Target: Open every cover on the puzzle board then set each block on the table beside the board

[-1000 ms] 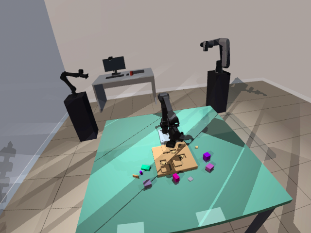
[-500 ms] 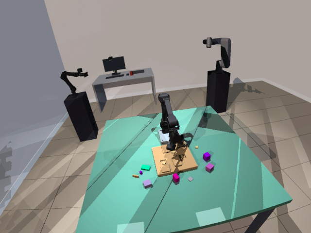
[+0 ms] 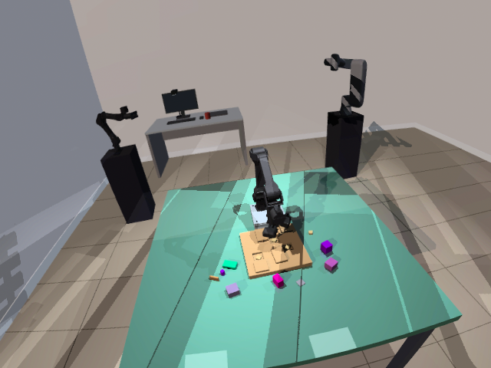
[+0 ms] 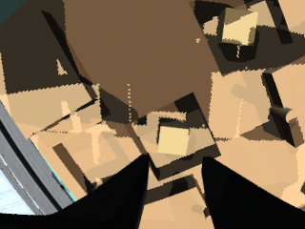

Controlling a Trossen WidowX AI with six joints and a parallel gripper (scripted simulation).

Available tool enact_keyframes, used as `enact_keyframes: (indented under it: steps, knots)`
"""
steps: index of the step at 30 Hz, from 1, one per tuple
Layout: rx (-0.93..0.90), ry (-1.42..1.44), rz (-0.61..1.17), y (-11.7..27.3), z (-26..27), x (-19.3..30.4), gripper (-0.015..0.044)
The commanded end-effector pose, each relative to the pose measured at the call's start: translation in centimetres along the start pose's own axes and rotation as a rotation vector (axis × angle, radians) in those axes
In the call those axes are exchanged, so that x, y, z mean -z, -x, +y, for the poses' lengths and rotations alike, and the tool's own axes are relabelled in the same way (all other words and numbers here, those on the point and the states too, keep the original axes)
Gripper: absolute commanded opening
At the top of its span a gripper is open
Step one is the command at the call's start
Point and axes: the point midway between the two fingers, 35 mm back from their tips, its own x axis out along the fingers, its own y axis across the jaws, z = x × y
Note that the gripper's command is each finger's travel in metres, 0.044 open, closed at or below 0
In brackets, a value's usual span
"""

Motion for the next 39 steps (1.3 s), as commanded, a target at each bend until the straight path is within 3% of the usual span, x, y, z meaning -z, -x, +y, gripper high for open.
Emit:
enact_keyframes:
  steps: [1, 39]
  knots:
    - [0.002, 0.007, -0.002, 0.0, 0.0, 0.0, 0.0144]
    - [0.002, 0.007, -0.002, -2.3, 0.0, 0.0, 0.0144]
